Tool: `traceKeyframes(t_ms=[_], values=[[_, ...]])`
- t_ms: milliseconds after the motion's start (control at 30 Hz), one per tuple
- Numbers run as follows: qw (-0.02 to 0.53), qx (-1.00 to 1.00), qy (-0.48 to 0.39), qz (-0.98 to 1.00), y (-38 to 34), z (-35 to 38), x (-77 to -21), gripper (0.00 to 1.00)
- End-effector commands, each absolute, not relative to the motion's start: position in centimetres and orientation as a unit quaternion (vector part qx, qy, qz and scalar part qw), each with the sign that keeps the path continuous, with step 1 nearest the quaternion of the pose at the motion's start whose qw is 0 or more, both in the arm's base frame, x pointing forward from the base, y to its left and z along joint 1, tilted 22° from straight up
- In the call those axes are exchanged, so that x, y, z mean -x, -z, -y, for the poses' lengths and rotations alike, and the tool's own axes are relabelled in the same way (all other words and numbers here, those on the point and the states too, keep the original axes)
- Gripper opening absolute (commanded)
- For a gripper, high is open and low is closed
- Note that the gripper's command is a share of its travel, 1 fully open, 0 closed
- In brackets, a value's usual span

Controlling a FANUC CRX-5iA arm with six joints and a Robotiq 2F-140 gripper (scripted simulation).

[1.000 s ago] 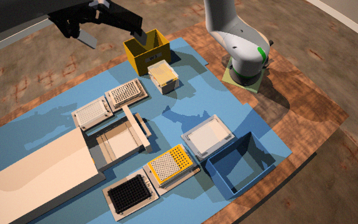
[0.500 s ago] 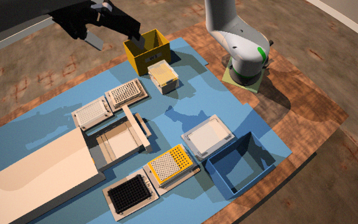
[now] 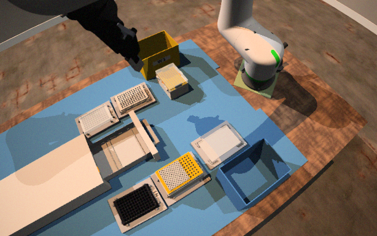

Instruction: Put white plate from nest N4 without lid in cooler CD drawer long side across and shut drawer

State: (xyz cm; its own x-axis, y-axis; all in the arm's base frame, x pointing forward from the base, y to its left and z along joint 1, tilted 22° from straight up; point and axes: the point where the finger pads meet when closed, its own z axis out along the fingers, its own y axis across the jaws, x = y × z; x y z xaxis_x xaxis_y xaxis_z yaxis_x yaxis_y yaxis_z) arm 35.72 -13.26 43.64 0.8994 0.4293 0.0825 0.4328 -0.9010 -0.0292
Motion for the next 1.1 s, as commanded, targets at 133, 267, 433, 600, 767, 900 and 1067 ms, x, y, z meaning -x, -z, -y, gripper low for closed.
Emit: traceKeyframes(t_ms=[133, 267, 433, 600, 767, 900, 1067], values=[[0.037, 0.987, 0.091, 0.127, -40.7, 11.7, -35.9, 0.00], [0.045, 0.988, 0.106, 0.098, -39.8, 11.2, -35.9, 0.00], [0.060, 0.989, 0.127, 0.053, -38.4, 10.4, -35.9, 0.00], [0.076, 0.986, 0.146, 0.007, -36.9, 9.6, -35.9, 0.00], [0.094, 0.981, 0.164, -0.039, -35.5, 8.9, -35.9, 0.00], [0.094, 0.981, 0.164, -0.039, -35.5, 8.9, -35.9, 0.00], [0.094, 0.981, 0.164, -0.039, -35.5, 8.9, -35.9, 0.00]])
